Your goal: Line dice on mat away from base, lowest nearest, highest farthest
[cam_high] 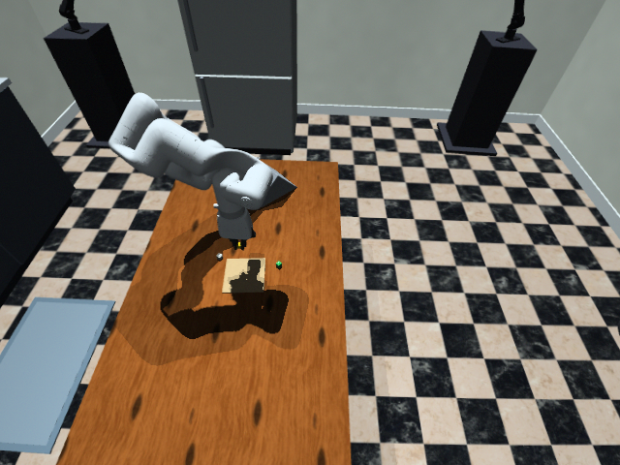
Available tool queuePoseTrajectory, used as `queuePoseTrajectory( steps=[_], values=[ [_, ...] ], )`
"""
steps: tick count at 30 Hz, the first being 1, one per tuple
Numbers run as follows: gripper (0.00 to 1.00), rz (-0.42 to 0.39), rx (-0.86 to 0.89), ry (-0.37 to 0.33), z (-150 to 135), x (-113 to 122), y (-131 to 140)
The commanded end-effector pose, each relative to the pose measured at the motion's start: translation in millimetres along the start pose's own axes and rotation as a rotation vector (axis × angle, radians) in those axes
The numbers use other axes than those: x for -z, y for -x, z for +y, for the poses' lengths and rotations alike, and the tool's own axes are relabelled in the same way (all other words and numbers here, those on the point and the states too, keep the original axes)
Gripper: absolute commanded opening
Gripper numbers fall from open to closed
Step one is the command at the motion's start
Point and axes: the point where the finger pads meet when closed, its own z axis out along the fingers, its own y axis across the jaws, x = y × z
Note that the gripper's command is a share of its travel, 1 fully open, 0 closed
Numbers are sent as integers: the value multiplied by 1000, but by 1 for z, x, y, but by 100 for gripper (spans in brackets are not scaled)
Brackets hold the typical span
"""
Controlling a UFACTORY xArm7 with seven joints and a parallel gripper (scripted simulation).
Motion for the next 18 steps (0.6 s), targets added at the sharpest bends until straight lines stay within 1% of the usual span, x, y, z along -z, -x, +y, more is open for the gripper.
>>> queuePoseTrajectory(
  steps=[1, 13, 18],
  values=[
    [11, 0, 57, 1, 9, 1, -5],
    [11, 0, 57, 1, 9, 1, -5],
    [11, 0, 57, 1, 9, -6, -5]
  ],
)
